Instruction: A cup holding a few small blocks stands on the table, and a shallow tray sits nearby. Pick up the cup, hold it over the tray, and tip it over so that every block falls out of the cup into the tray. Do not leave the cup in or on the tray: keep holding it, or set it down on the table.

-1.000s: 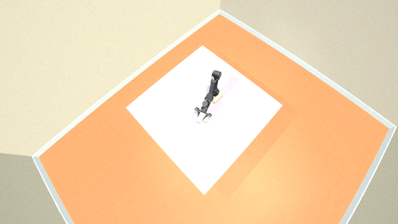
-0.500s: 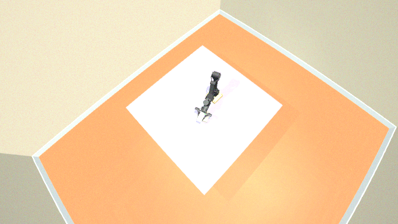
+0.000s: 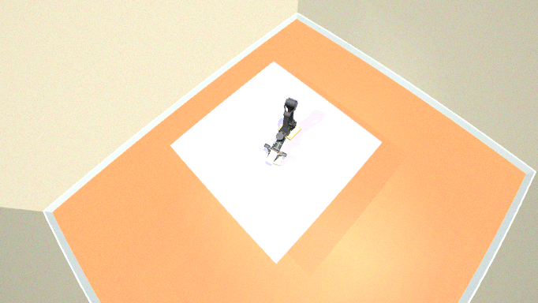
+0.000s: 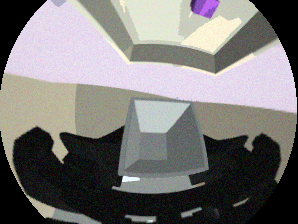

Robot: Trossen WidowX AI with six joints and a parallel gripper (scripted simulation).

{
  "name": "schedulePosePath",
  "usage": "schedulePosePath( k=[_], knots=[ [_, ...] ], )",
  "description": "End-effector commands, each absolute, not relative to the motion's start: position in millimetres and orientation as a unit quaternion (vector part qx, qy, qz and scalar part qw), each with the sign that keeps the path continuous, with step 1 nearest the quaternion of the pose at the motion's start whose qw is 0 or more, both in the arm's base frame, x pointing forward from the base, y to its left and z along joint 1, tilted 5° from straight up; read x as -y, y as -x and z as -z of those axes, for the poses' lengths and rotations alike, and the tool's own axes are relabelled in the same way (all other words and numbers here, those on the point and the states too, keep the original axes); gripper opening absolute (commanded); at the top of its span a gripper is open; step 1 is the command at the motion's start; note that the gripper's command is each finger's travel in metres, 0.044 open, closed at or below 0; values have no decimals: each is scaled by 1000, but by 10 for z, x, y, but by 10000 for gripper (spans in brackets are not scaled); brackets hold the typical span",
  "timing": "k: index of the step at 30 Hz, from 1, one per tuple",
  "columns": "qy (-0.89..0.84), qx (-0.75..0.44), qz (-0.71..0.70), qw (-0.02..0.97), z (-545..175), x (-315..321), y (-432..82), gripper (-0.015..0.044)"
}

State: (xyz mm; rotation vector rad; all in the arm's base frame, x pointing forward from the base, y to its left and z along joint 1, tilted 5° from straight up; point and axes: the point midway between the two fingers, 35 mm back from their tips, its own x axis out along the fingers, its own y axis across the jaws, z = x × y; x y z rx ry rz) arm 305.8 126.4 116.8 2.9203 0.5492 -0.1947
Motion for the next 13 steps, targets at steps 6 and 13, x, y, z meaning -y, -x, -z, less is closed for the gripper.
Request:
schedulePosePath(
  k=[6,13],
  knots=[
    [-978,-185,42,81,-1201,-1252,-3012,0],
    [-979,-183,47,79,-1191,-1248,-3019,0]
  ],
)
